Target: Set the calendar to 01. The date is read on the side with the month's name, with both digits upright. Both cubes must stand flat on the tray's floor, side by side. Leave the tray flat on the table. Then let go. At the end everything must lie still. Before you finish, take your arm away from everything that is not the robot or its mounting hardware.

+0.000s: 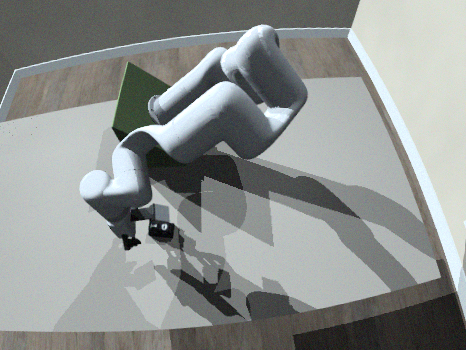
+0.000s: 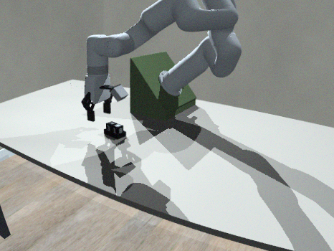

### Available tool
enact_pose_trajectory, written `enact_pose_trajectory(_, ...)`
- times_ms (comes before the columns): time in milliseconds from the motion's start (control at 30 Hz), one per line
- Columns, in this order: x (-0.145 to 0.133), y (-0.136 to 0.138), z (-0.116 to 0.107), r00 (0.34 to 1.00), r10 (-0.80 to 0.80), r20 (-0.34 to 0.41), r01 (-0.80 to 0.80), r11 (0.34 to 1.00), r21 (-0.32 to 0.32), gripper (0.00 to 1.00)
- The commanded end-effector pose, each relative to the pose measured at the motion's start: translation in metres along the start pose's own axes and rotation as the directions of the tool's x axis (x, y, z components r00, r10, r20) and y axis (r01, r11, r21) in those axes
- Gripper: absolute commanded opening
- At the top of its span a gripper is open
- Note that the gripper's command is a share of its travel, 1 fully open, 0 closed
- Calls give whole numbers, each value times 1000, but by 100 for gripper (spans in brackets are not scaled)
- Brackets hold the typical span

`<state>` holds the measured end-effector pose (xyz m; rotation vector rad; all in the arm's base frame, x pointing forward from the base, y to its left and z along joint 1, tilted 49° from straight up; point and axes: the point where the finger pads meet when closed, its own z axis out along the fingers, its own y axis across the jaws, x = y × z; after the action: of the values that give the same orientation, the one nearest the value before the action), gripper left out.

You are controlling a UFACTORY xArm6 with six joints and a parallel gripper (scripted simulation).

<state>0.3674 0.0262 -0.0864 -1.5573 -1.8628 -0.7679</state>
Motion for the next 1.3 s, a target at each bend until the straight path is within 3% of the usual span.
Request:
enact_pose_trajectory(0, -1, 5, -1, 1000, 1, 0, -1, 1000, -1, 100)
enact_pose_trajectory(633, -8, 57, -1, 1000, 1, 0, -1, 1000, -1, 100)
enact_pose_trajectory(933, -9, 60, 2, 1000, 1, 0, -1, 1000, -1, 100)
enact_pose_trajectory(1267, -9, 60, 23, 1000, 1, 0, -1, 1000, -1, 100)
